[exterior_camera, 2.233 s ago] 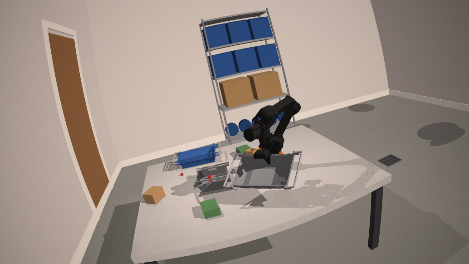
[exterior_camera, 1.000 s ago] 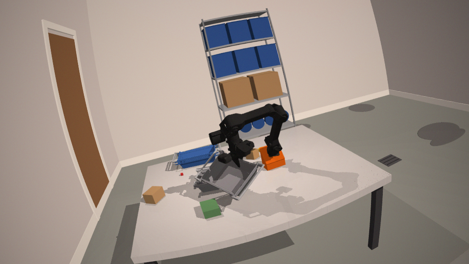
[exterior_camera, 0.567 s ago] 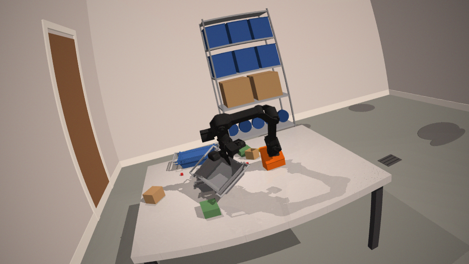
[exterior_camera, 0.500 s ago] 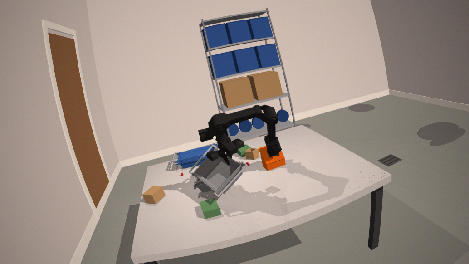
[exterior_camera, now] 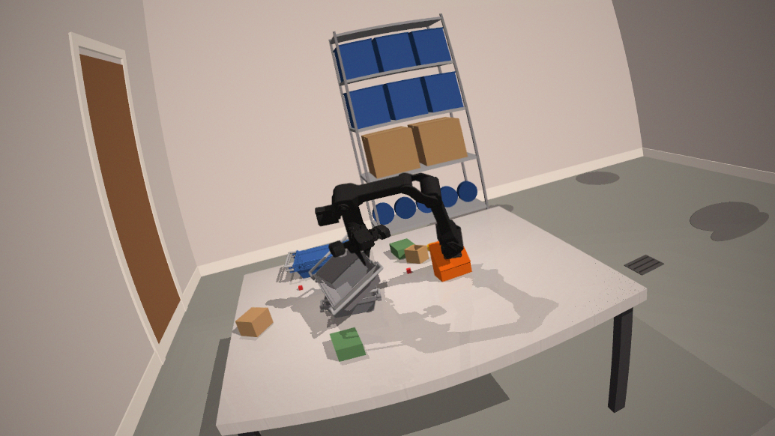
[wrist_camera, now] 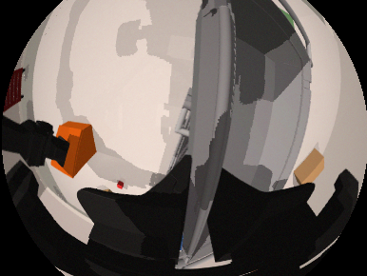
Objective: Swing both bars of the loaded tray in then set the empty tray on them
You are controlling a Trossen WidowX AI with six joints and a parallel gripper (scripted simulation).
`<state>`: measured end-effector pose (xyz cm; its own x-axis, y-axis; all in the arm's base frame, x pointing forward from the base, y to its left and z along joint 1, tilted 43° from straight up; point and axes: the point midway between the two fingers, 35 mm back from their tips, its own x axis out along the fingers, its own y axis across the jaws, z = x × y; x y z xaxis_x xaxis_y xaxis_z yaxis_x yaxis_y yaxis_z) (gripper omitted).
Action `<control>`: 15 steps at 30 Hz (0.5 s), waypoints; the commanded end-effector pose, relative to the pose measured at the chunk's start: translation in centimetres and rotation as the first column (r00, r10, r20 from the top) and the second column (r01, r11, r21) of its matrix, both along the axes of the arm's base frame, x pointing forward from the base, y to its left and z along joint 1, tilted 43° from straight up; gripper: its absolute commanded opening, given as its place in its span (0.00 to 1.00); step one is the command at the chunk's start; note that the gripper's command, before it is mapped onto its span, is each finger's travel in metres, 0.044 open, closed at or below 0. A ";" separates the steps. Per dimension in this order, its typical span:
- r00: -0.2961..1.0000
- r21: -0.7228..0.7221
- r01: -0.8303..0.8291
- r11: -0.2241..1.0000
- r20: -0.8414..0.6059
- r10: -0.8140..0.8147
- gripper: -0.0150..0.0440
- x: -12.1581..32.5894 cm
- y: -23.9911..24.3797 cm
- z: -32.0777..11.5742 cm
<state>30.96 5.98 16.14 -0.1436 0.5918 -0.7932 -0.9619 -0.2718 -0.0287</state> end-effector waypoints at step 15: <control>0.976 0.030 0.188 0.982 -0.115 -0.183 0.25 2.7 -7.6 -4.6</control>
<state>33.02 0.41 12.01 -0.1475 0.6342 -0.7590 -0.9875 -0.1375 0.0770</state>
